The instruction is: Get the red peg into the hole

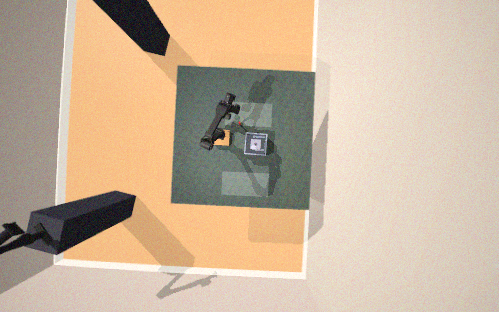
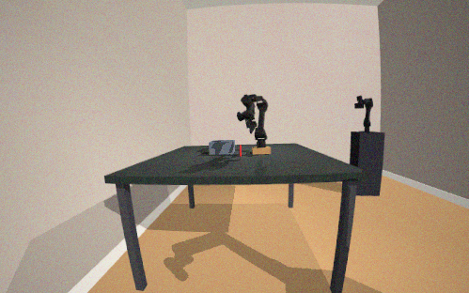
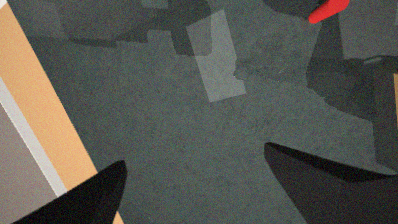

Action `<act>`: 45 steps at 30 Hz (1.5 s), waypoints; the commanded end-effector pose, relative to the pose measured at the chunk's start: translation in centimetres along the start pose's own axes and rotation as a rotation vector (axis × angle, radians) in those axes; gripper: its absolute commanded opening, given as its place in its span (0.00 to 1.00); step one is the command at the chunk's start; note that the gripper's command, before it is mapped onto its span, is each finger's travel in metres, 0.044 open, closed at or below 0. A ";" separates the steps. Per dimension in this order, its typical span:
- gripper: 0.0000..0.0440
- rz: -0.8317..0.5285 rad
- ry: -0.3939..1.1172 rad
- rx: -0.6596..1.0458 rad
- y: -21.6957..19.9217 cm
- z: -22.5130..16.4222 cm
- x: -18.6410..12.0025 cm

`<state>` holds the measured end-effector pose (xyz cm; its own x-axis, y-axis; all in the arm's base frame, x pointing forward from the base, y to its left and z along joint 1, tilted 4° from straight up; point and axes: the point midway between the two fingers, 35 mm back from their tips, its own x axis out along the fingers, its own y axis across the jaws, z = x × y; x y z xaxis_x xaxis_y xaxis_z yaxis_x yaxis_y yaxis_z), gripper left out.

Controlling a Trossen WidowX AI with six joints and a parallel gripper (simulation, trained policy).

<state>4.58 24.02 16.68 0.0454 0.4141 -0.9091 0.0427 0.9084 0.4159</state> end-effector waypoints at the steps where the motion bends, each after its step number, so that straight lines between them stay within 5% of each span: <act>1: 1.00 -0.037 -0.033 0.089 -0.4 1.8 -0.2; 21: 1.00 -0.359 -0.092 0.557 -7.7 8.7 1.7; 45: 1.00 -0.447 -0.134 0.630 -12.9 10.6 9.1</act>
<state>15.03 15.79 4.25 0.0052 -0.0173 -0.9998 0.6449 0.7642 -0.0099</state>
